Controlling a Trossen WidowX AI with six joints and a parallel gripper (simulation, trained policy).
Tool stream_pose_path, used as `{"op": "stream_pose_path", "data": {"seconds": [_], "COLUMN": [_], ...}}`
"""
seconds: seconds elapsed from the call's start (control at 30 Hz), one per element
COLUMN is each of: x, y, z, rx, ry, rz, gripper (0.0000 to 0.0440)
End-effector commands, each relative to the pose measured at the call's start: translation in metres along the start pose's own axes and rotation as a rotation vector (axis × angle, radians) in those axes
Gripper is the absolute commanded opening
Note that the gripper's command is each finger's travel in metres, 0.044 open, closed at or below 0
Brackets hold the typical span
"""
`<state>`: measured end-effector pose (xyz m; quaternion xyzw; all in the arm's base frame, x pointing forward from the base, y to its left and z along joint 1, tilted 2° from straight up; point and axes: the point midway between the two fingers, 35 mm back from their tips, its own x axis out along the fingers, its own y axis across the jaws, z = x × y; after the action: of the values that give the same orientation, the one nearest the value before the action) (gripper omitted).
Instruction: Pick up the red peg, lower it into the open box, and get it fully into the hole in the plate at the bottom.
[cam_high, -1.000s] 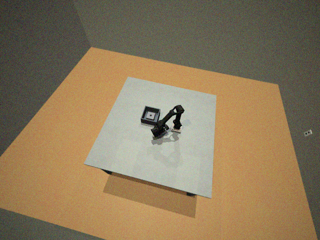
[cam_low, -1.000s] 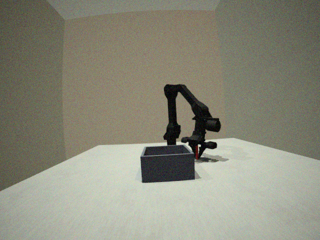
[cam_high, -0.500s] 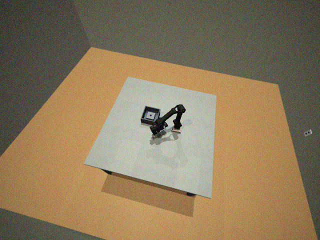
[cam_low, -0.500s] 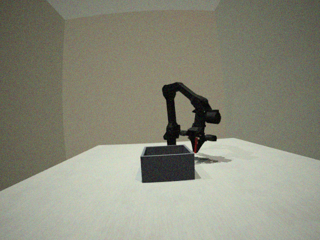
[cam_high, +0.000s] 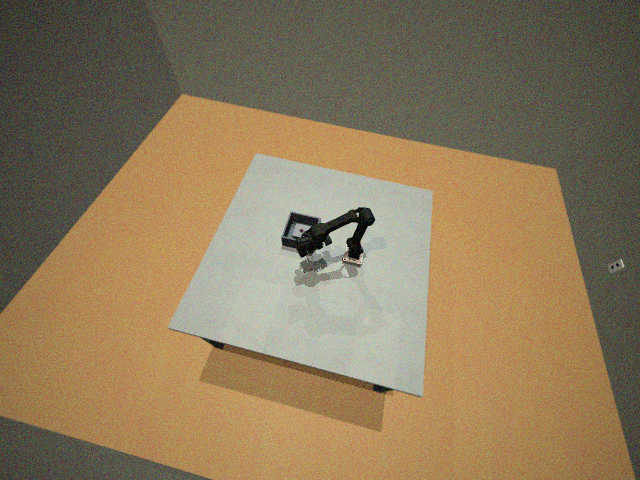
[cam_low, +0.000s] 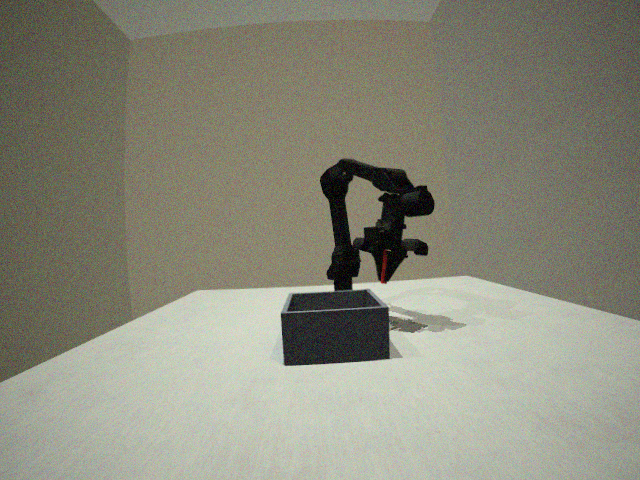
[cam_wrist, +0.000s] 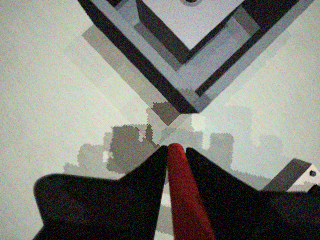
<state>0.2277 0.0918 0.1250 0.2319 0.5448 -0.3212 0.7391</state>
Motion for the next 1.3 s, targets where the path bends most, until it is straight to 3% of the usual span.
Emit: {"op": "stream_pose_path", "data": {"seconds": [0.0, 0.63, 1.27], "x": [-0.005, 0.019, 0.074], "y": [0.000, -0.005, -0.012], "z": [0.020, 0.111, 0.152], "rx": [0.047, 0.198, 0.084], "ry": [-0.032, -0.118, -0.051], "rz": [0.004, -0.006, 0.002], "gripper": [0.0000, 0.0000, 0.0000]}}
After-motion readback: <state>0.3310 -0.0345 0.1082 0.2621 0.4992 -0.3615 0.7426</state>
